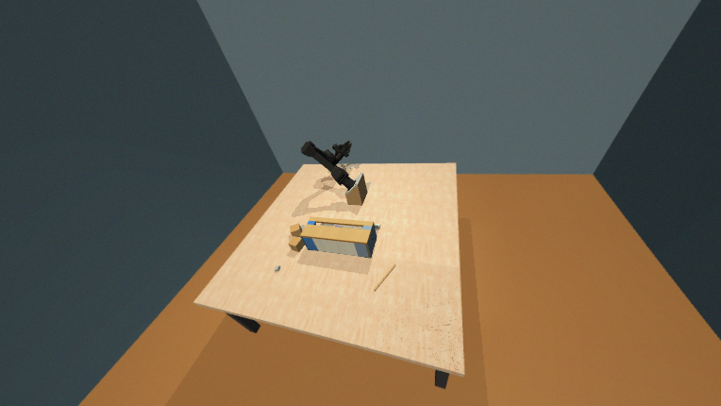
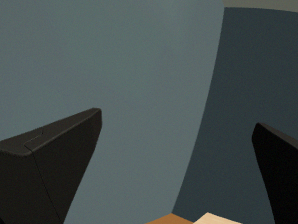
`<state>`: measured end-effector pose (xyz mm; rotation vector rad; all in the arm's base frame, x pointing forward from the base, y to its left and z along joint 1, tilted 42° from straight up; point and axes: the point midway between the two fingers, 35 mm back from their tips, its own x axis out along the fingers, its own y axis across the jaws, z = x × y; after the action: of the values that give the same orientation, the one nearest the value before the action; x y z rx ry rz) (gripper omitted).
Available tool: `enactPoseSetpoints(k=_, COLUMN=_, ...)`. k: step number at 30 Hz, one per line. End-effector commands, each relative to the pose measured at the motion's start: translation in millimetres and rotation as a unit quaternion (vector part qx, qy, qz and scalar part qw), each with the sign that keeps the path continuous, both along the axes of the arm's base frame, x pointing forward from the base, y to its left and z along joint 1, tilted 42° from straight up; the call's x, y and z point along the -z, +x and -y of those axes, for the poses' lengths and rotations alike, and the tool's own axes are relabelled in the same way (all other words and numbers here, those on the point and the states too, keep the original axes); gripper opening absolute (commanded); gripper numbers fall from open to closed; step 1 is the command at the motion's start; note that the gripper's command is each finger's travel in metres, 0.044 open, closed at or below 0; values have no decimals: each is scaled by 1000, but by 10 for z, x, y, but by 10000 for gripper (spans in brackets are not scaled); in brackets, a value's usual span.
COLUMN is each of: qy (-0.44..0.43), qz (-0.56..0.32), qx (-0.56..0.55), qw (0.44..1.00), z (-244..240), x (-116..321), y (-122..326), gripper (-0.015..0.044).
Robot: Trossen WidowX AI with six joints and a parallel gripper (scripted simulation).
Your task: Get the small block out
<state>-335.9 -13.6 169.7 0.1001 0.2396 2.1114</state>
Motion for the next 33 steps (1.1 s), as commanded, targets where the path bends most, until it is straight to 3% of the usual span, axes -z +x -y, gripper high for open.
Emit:
enactPoseSetpoints(k=1, qy=0, qz=0, qx=-2, qw=1000, z=12, x=-1, y=-2, gripper=400)
enactPoseSetpoints(k=5, qy=-11, qz=-3, qx=-53, qw=999, z=296, x=-37, y=-34, gripper=400)
enactPoseSetpoints(k=17, qy=-76, qz=0, qx=-338, qw=938, z=1954, x=-265, y=298, gripper=400)
enactPoseSetpoints(k=24, qy=-114, qz=16, qx=-489, qw=865, z=2804, x=-415, y=888, gripper=400)
enactPoseSetpoints(k=33, qy=-156, qz=52, qx=-656, qw=737, z=3595, x=-619, y=1986, gripper=400)
